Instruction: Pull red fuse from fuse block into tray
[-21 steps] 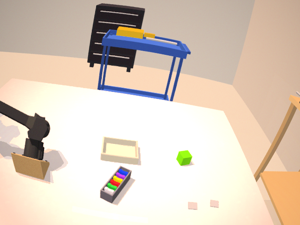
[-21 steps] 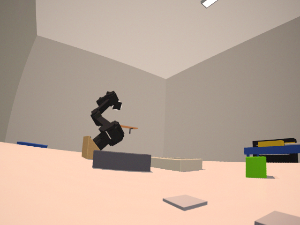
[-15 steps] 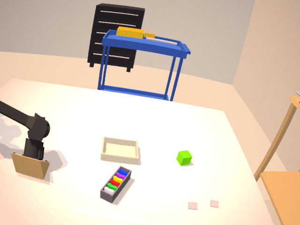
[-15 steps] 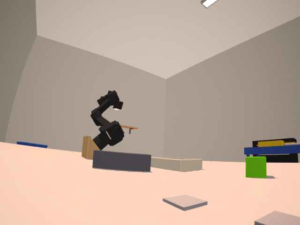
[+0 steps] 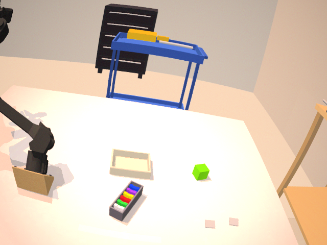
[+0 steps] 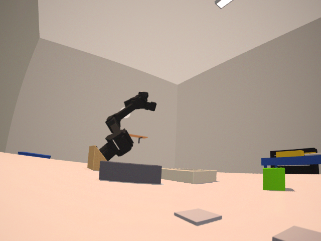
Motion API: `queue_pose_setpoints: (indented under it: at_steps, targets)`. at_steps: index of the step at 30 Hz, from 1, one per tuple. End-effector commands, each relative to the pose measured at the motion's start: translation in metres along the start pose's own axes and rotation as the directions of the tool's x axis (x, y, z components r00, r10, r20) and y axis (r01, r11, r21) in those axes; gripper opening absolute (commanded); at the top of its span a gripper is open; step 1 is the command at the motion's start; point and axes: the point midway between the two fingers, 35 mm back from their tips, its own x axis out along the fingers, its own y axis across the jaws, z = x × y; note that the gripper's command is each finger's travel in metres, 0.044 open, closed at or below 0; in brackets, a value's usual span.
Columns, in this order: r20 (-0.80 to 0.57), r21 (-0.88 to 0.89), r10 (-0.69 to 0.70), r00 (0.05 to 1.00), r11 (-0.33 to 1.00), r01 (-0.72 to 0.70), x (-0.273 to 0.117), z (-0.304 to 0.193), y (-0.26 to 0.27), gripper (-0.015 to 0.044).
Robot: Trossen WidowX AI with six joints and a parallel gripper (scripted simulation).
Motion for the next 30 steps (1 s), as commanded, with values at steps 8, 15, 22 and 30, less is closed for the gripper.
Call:
queue_pose_setpoints:
  at_steps: [8, 15, 22, 30]
  targets:
    - [0.183, 0.012, -0.315, 0.931, 0.948, 0.318, -0.036, 0.069, -0.167, 0.0072]
    - [0.298, 0.102, -0.508, 0.808, 0.859, 0.502, -0.084, 0.1, -0.264, 0.0072]
    - [0.305, 0.148, -0.713, 0.631, 0.69, 0.708, -0.149, 0.111, -0.357, 0.0072]
    - [0.259, 0.212, -0.892, 0.37, 0.426, 0.879, -0.248, 0.107, -0.445, 0.0072]
